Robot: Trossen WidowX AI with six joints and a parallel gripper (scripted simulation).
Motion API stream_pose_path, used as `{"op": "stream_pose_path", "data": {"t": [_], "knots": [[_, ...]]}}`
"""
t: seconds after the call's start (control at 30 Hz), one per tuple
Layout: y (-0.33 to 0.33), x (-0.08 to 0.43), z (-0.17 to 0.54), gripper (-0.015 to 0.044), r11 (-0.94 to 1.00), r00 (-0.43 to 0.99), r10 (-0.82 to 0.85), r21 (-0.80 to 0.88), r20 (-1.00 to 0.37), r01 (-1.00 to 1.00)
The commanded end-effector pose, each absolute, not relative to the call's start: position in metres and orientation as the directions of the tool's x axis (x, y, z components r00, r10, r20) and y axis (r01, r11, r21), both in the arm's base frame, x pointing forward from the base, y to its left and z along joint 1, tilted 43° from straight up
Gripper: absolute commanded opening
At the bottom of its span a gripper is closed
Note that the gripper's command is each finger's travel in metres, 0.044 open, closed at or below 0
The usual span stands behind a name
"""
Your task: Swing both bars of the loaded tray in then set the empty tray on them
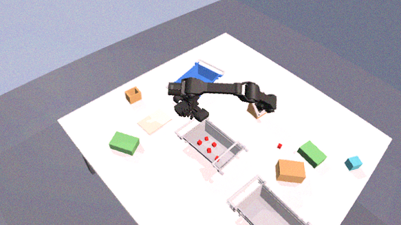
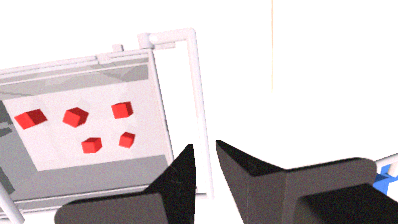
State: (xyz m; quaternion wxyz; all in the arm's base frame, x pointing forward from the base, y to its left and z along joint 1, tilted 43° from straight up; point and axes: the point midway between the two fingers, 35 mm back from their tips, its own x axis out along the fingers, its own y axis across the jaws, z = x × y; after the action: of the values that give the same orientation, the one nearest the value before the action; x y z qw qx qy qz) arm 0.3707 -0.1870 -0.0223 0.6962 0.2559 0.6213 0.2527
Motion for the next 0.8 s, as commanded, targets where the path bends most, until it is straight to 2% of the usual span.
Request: {"op": "stream_pose_path", "data": {"t": [0.0, 0.77], "knots": [[-0.187, 0.372, -0.024, 0.0087, 0.747, 0.101, 0.664, 0.664, -0.741, -0.043], [-0.15, 0.377, -0.061, 0.0087, 0.745, 0.102, 0.666, 0.665, -0.739, -0.044]]}}
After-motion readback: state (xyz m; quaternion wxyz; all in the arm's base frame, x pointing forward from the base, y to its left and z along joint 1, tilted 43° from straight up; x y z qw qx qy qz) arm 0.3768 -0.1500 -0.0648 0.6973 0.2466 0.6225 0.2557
